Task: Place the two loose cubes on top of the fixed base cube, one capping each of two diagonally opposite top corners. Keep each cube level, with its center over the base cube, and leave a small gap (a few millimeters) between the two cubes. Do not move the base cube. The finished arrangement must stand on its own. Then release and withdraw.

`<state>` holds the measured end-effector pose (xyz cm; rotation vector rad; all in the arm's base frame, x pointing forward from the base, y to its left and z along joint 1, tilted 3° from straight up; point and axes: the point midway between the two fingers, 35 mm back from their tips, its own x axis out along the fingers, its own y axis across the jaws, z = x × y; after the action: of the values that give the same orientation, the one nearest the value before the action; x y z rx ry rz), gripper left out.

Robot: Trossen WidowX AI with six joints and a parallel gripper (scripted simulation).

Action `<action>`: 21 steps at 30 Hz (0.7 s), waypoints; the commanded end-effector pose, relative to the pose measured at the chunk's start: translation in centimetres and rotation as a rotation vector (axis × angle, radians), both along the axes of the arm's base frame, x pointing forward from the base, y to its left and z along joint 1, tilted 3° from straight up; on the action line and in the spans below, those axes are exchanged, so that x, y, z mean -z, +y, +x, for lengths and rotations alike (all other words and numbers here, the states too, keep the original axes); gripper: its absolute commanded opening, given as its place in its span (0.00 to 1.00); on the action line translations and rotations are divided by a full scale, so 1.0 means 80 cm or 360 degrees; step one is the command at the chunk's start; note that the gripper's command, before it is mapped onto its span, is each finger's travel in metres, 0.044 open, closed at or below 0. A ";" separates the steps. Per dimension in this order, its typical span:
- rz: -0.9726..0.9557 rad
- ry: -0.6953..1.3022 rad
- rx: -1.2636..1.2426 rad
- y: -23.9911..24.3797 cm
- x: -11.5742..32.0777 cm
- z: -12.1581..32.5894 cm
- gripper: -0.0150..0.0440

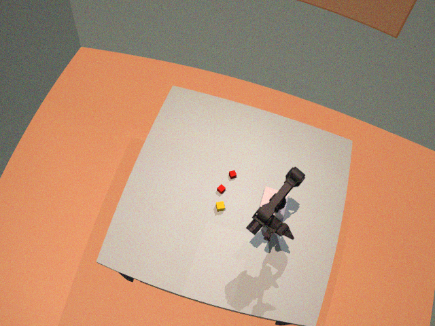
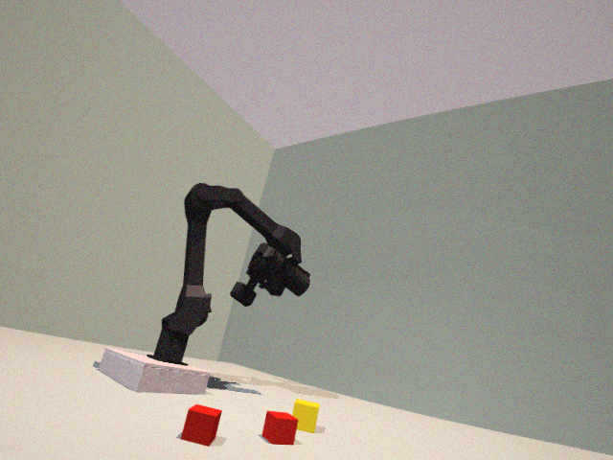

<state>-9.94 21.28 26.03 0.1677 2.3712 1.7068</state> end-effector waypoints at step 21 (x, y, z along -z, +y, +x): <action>0.0391 -0.1187 0.0223 0.033 0.104 0.219 0.70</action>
<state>3.57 24.42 19.35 -0.1252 1.6909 1.6694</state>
